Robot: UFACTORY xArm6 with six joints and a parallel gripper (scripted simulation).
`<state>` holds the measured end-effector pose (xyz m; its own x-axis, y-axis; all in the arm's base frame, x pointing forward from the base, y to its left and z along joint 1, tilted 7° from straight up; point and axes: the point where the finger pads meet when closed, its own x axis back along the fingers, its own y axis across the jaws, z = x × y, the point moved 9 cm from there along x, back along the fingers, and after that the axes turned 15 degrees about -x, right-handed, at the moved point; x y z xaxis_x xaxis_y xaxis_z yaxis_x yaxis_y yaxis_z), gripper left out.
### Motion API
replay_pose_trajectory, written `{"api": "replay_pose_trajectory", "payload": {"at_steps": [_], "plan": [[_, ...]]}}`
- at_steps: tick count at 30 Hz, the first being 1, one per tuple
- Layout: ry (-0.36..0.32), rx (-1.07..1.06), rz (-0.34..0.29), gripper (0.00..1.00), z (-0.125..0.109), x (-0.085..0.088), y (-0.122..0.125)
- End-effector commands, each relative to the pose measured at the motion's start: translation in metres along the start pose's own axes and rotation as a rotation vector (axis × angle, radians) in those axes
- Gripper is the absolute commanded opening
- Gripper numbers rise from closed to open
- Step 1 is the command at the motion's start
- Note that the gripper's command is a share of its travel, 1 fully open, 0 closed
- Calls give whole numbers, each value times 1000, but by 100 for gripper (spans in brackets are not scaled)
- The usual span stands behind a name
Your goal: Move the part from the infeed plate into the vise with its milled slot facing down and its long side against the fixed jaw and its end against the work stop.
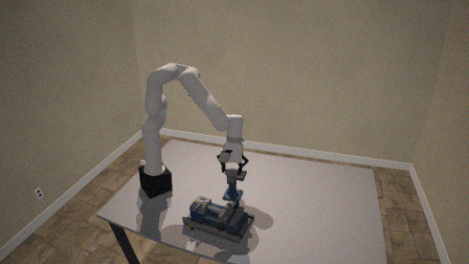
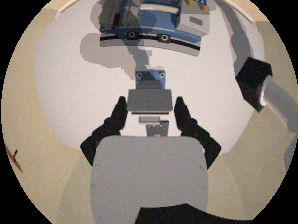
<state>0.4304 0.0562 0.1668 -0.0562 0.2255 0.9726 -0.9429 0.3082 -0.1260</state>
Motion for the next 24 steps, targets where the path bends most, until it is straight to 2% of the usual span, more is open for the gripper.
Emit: {"api": "replay_pose_trajectory", "payload": {"at_steps": [1,3,18,24], "plan": [[-46,1,-11,89,4,1,-2],[-46,1,-11,89,4,1,-2],[-176,1,-45,89,17,0,-6],[-209,1,-54,89,21,-1,-7]]}}
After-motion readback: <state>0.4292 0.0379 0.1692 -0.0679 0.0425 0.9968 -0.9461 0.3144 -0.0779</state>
